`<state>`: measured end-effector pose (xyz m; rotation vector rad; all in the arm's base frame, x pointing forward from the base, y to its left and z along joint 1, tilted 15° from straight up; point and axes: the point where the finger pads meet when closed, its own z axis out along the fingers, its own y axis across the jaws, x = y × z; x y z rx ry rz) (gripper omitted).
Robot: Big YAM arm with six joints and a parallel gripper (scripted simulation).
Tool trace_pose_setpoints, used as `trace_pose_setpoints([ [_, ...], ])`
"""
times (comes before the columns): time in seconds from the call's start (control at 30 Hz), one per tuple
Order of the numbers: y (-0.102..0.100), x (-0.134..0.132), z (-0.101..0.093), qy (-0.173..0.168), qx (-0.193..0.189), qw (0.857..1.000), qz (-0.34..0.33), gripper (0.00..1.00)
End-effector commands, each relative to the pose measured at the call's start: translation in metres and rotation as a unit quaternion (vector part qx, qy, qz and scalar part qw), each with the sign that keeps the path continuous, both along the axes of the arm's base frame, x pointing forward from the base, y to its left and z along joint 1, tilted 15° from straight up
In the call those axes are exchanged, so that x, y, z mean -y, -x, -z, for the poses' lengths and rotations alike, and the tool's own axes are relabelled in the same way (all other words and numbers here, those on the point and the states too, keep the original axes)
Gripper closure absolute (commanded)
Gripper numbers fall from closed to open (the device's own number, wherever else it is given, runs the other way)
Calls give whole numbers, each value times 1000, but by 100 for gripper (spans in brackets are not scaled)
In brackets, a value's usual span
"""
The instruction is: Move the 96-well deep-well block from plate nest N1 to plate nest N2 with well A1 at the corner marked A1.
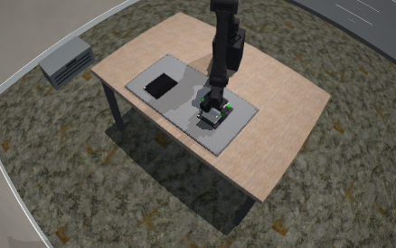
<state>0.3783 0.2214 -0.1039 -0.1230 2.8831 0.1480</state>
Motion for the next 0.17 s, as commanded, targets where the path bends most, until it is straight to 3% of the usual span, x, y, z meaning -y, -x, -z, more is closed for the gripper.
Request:
trace_pose_setpoints([
  [0.0, -8, 0, 4, -2, 2, 1000, 0, 0],
  [0.13, -8, 0, 4, -2, 2, 1000, 0, 0],
])
